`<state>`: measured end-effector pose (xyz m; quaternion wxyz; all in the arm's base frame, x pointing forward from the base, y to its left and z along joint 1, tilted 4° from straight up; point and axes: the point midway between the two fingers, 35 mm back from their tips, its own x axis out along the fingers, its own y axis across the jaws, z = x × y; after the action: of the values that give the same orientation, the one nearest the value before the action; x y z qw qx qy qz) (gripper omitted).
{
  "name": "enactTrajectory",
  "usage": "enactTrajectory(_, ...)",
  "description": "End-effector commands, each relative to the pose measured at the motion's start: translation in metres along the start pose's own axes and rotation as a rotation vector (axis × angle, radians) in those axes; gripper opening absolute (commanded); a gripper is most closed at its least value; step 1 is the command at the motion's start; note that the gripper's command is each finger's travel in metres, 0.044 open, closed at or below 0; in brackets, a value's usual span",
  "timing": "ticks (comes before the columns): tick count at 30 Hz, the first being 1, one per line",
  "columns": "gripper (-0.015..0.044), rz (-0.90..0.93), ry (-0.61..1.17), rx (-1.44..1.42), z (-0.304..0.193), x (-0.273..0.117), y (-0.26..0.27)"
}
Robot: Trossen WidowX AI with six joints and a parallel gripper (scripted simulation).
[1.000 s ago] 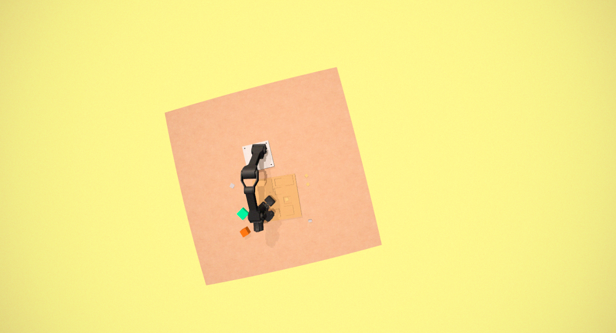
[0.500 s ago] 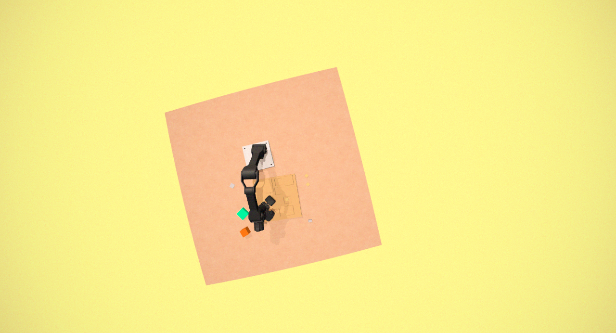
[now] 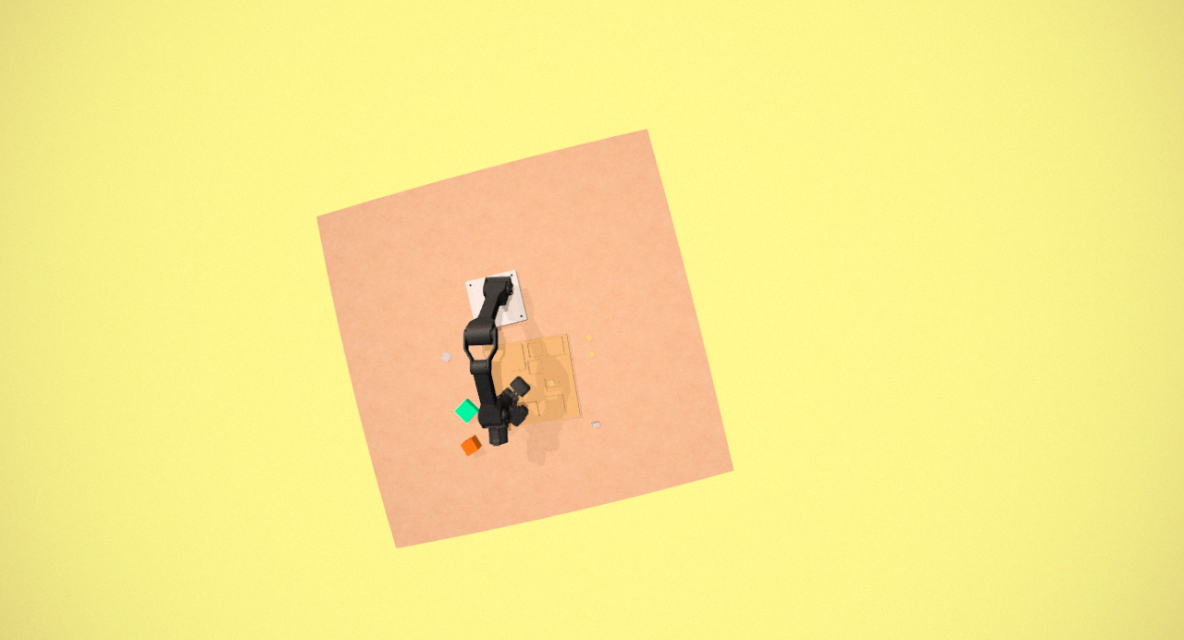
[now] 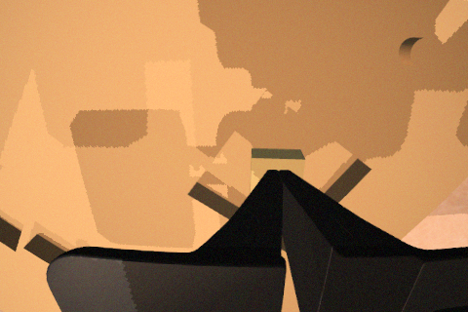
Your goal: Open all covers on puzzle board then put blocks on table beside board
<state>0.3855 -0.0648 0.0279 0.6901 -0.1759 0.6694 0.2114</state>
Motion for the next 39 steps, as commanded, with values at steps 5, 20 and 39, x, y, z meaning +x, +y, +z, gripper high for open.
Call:
enactTrajectory(5,0.0000,0.002,-0.001,0.014,-0.0006,-0.0079,0.0003)
enactTrajectory(20,0.0000,0.002,-0.001,0.028,-0.0027,-0.0130,0.0017)
enactTrajectory(39,0.0026,0.007,0.008,0.023,-0.0040,-0.0102,0.0025)
